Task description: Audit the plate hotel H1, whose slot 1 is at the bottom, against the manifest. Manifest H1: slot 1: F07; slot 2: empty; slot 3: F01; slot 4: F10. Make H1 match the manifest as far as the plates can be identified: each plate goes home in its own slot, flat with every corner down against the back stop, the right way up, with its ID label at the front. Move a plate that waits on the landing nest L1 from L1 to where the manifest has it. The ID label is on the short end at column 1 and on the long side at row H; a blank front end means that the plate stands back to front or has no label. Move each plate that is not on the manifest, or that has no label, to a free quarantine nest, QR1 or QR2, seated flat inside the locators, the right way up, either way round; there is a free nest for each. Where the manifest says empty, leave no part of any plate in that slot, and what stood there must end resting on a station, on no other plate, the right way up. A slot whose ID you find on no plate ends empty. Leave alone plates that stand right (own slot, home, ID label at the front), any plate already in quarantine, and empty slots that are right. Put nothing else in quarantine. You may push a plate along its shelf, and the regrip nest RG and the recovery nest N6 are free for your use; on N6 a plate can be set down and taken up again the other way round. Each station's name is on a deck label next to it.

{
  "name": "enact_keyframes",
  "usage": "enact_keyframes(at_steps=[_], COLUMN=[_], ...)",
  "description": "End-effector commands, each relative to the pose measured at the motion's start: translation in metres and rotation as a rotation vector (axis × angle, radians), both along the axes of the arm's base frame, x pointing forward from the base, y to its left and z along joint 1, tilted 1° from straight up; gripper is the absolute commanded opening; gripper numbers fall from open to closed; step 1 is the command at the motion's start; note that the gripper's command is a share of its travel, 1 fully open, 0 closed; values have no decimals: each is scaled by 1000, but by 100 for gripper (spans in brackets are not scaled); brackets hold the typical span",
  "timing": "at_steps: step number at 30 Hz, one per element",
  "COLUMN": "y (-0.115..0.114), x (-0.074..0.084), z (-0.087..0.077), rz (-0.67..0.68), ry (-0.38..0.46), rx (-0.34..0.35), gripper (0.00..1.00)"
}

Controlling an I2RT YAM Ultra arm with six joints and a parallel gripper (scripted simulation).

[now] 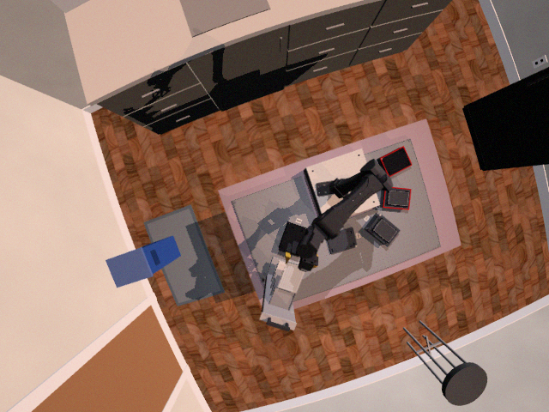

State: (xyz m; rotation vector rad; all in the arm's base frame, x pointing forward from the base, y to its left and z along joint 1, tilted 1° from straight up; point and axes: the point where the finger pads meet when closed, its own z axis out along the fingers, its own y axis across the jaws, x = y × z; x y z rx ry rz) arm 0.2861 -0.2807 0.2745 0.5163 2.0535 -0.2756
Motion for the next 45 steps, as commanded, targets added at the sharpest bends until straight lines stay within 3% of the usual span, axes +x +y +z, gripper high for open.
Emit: enact_keyframes(at_steps=[1, 20, 45], y=[-1, -1, -7], x=[1, 1, 13], z=[6, 4, 1], rz=[-1, -1, -1], ry=[-14, -14, -15], rx=[-14, -14, -15], gripper=[86, 86, 86])
